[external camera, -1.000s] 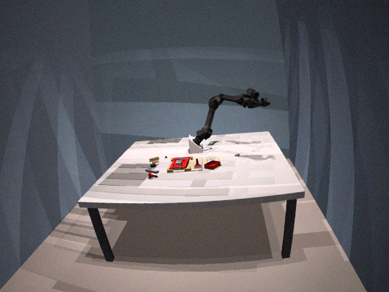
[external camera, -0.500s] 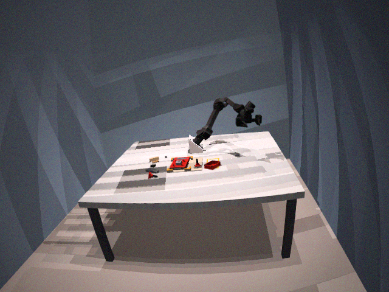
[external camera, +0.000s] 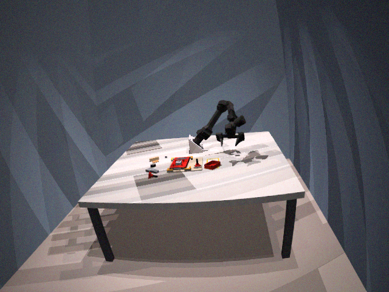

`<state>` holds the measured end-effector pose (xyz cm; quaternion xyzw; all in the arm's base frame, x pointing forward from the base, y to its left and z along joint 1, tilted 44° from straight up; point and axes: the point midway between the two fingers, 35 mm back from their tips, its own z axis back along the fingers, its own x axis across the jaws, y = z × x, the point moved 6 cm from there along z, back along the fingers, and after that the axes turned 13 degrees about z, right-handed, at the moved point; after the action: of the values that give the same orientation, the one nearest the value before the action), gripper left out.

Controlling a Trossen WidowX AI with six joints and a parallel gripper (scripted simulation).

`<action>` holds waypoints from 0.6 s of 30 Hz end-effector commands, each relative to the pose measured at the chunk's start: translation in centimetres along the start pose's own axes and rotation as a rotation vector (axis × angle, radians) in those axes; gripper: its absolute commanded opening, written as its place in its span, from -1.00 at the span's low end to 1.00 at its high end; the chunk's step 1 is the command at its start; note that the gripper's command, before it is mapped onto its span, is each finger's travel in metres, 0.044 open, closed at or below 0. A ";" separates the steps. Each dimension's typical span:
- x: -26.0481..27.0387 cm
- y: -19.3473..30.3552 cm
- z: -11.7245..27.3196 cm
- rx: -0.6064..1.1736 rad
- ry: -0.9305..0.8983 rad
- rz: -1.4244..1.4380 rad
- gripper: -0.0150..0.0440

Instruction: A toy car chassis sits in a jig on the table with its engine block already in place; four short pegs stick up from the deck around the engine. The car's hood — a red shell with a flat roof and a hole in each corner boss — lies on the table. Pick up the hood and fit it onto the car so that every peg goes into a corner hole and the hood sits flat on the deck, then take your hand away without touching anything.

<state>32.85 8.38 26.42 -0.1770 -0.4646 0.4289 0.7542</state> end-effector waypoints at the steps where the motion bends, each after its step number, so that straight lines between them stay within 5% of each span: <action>1: -3.3 1.9 -1.8 0.077 0.114 -0.070 1.00; 8: -8.7 5.0 -3.7 0.186 0.309 -0.189 1.00; 18: -8.8 5.3 -3.9 0.188 0.313 -0.192 1.00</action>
<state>31.84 4.71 16.40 -0.1276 -0.3159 0.3657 0.8662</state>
